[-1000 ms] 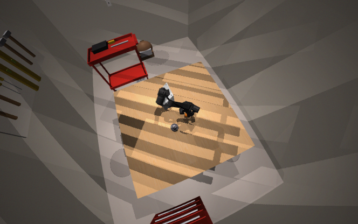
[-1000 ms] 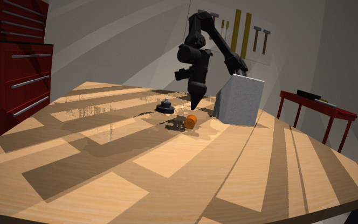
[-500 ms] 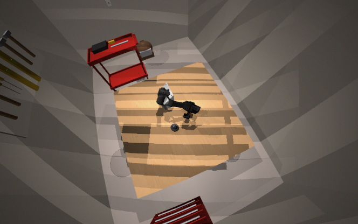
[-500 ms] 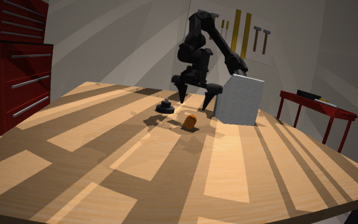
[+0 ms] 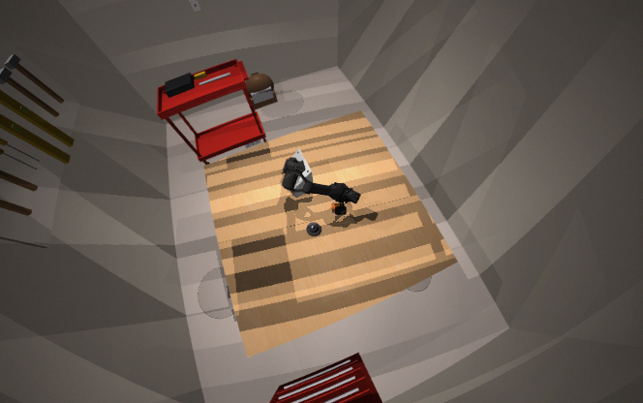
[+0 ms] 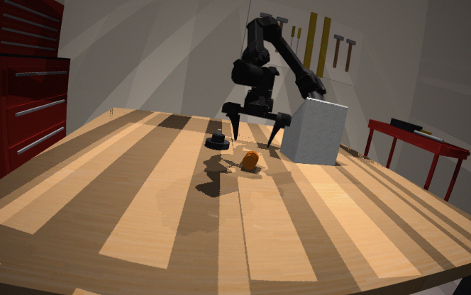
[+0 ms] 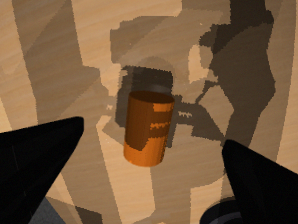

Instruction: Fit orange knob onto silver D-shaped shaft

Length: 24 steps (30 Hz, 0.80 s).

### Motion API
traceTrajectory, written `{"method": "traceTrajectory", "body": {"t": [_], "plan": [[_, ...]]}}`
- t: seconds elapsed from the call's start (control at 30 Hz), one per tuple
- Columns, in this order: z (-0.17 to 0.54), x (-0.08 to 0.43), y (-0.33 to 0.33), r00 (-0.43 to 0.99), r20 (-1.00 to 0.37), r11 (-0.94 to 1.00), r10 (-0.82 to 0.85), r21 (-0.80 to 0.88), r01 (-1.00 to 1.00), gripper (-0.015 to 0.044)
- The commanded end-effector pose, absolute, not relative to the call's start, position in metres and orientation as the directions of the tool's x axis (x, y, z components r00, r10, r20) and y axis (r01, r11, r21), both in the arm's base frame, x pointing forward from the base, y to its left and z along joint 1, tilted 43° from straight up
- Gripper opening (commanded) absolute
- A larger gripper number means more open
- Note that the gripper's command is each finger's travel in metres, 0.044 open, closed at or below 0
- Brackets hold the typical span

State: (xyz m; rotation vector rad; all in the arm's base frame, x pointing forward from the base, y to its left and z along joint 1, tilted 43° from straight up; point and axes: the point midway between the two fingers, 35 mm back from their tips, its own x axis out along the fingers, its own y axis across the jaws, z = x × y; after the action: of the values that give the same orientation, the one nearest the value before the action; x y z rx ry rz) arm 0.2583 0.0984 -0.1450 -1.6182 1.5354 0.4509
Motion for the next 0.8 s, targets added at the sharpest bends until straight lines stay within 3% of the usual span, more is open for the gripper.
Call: {"method": "traceTrajectory", "body": {"t": [0.0, 0.77], "plan": [[-0.155, 0.257, 0.086, 0.173, -0.739, 0.1, -0.651, -0.31, -0.946, 0.044], [-0.179, 0.263, 0.065, 0.174, -0.738, 0.099, -0.652, -0.31, -0.946, 0.044]]}}
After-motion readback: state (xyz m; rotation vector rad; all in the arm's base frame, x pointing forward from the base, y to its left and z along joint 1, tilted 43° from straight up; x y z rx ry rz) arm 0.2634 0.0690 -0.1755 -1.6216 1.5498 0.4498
